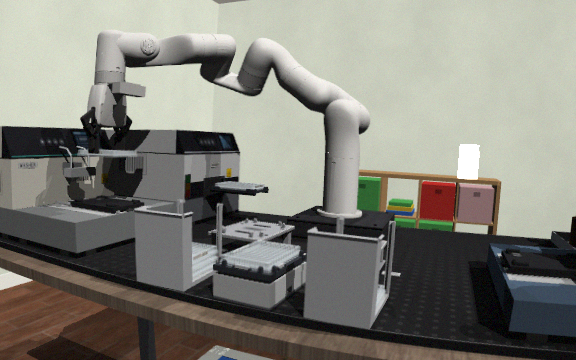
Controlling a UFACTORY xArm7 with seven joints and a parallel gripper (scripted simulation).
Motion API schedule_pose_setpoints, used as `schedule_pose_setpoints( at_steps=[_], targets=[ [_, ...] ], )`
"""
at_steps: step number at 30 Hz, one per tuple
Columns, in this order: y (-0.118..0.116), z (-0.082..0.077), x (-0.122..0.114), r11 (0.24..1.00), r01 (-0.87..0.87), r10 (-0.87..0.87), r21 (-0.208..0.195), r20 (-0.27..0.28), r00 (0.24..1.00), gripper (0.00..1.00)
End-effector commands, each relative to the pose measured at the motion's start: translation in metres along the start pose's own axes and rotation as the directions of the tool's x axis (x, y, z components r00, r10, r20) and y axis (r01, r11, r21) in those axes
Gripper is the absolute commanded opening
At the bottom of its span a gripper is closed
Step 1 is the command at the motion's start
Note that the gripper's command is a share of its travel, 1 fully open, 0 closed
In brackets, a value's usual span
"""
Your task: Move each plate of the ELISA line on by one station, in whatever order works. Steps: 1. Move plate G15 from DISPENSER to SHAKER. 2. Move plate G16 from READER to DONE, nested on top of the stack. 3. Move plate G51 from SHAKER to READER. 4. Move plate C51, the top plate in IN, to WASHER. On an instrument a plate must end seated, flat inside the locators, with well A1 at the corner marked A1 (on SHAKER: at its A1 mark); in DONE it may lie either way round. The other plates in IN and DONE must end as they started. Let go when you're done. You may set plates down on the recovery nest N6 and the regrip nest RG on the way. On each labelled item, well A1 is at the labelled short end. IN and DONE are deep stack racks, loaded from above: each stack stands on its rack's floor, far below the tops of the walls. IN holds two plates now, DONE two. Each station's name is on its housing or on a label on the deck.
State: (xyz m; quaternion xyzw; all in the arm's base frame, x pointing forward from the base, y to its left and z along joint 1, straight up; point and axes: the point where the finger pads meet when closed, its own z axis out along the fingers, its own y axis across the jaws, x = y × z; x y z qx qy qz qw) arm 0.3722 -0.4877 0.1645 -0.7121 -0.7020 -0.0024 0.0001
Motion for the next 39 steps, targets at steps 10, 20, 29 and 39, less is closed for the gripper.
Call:
schedule_pose_setpoints(
  at_steps=[10, 20, 29, 39],
  targets=[
    [0.001, 0.014, -0.001, 1.000, 0.000, 0.000, -0.004, 0.004, 1.000, 0.00],
    [0.001, 0.026, -0.001, 1.000, 0.000, 0.000, -0.004, 0.004, 1.000, 0.00],
    [0.001, 0.036, -0.001, 1.000, 0.000, 0.000, -0.004, 0.004, 1.000, 0.00],
    [0.001, 0.049, -0.001, 1.000, 0.000, 0.000, -0.004, 0.004, 1.000, 0.00]
  ],
)
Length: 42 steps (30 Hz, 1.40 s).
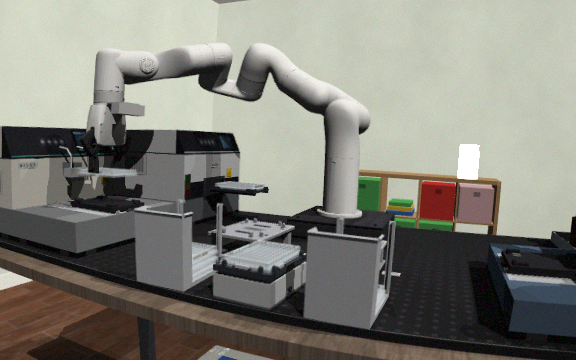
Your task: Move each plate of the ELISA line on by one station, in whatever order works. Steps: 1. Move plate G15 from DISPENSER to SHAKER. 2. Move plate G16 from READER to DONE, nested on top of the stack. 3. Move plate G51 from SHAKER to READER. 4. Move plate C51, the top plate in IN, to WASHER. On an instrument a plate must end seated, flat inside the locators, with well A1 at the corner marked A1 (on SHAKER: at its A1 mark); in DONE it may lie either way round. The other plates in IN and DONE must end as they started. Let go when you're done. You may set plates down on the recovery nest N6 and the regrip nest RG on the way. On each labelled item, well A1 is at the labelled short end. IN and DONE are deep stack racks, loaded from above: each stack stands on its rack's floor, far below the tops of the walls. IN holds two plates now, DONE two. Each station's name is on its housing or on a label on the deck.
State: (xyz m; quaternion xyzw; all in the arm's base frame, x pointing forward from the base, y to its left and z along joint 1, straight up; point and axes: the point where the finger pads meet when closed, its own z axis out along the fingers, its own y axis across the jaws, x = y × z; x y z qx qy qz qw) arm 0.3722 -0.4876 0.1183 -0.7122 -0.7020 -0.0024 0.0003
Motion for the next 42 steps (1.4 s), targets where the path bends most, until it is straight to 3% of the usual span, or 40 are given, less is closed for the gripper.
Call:
schedule_pose_setpoints(
  at_steps=[1, 27, 42],
  targets=[
    [0.001, 0.004, -0.001, 1.000, 0.000, 0.000, -0.004, 0.004, 1.000, 0.00],
    [0.001, 0.033, -0.001, 1.000, 0.000, 0.000, -0.004, 0.004, 1.000, 0.00],
    [0.001, 0.033, -0.001, 1.000, 0.000, 0.000, -0.004, 0.004, 1.000, 0.00]
  ],
)
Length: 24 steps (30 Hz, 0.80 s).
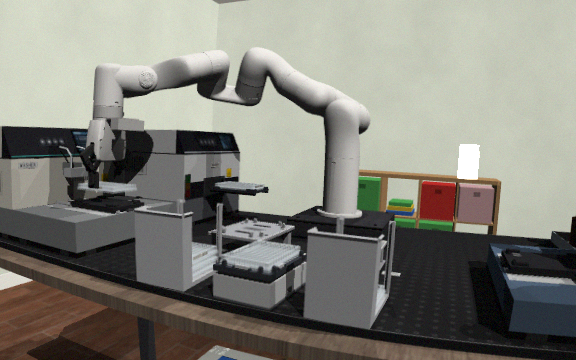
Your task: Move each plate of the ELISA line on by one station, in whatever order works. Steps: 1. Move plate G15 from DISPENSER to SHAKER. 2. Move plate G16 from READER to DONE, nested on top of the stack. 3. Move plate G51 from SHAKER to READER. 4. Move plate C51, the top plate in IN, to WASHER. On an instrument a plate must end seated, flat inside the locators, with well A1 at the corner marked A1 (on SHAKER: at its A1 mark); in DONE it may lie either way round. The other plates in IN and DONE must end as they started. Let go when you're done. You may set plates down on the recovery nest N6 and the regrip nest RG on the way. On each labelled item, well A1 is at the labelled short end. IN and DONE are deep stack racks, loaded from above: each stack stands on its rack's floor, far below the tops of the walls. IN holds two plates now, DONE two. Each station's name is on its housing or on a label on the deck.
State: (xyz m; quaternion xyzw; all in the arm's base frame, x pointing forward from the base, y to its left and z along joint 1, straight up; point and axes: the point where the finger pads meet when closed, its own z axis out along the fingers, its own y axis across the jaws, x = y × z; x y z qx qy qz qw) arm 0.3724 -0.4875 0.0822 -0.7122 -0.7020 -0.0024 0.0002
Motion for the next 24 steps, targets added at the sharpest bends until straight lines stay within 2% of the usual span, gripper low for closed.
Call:
schedule_pose_setpoints(
  at_steps=[1, 6, 24],
  targets=[
    [0.001, -0.003, -0.001, 1.000, 0.000, 0.000, -0.004, 0.004, 1.000, 0.00],
    [0.001, -0.003, -0.001, 1.000, 0.000, 0.000, -0.004, 0.004, 1.000, 0.00],
    [0.001, 0.016, -0.001, 1.000, 0.000, 0.000, -0.004, 0.004, 1.000, 0.00]
  ],
)
